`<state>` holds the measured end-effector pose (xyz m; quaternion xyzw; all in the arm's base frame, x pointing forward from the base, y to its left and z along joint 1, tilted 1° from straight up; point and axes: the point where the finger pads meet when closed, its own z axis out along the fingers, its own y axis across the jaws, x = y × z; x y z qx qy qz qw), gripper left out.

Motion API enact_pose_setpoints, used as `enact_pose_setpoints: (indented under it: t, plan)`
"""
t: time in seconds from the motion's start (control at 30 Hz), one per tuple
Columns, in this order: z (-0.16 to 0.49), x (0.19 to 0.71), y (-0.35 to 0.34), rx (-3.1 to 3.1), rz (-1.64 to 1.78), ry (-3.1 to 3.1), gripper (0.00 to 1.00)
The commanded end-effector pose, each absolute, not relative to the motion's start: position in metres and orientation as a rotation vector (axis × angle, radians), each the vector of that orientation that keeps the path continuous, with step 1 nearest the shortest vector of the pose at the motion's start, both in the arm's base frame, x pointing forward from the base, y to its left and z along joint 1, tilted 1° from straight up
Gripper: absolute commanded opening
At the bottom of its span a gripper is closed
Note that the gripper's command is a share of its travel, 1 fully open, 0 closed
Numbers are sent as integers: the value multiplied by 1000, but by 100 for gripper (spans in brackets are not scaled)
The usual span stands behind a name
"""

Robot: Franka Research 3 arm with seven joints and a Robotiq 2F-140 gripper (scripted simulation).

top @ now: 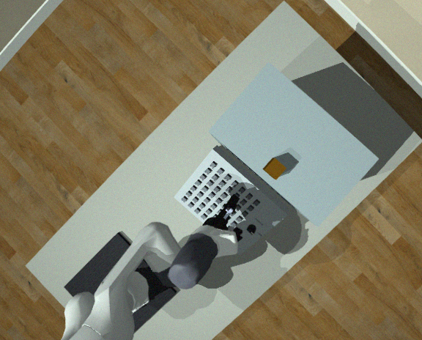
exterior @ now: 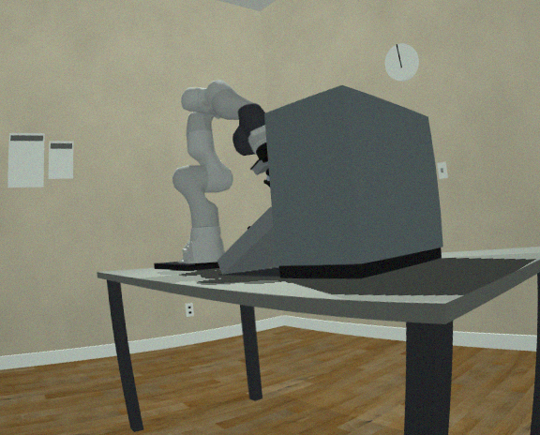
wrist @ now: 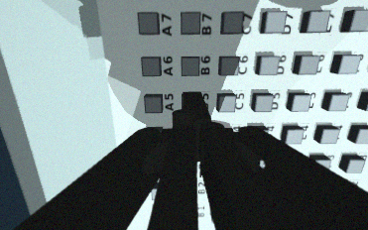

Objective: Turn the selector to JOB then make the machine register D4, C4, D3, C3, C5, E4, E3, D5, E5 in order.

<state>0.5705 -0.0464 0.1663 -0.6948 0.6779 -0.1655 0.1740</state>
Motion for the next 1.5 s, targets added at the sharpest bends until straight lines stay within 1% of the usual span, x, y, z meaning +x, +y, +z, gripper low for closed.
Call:
enact_pose_setpoints:
  t: [0.0, 1.47]
  plan:
    - [166, 571, -46, -1969, -470, 1920, 10]
    - [158, 576, -46, -1969, -470, 1920, 10]
